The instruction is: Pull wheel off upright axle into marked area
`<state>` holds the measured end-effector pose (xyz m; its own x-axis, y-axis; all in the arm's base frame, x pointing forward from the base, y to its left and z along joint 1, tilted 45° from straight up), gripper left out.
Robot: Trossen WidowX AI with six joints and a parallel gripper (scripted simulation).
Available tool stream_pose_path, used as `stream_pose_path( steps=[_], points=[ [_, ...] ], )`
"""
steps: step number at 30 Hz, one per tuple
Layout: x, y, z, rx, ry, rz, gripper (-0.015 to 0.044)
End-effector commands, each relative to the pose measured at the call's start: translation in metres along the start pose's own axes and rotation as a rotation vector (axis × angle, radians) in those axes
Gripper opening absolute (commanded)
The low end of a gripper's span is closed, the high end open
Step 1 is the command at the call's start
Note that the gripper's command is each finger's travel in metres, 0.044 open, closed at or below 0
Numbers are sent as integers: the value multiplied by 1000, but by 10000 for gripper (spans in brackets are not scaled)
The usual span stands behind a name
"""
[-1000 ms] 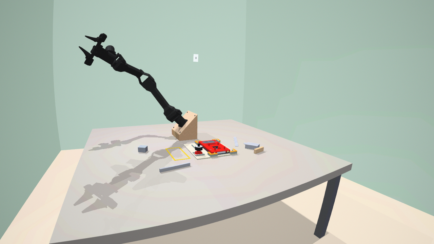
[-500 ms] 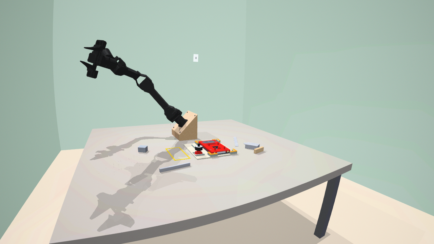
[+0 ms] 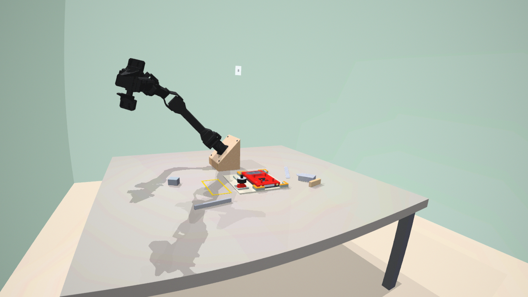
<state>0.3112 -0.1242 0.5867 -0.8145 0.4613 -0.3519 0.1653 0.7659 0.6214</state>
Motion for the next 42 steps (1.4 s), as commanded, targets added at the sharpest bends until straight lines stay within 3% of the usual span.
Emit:
stream_pose_path(
  steps=[1,21,31,42],
  points=[
    [-10,-13,30,20,79,59,300],
    [-18,-80,198,202,528,389,300],
    [9,-111,280,365,763,539,300],
    [60,-145,357,630,1032,689,300]
  ],
)
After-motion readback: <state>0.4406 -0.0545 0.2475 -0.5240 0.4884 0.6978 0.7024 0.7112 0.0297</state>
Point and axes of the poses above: the point midway between the two fingers, 35 mm back from their tips, its own x axis back along the fingers, its own y axis across the jaws, z = x × y, the point moved 4 cm from there along x, back along the fingers, and after that the axes turned 7 degrees about -x, right-handed, at the moved point
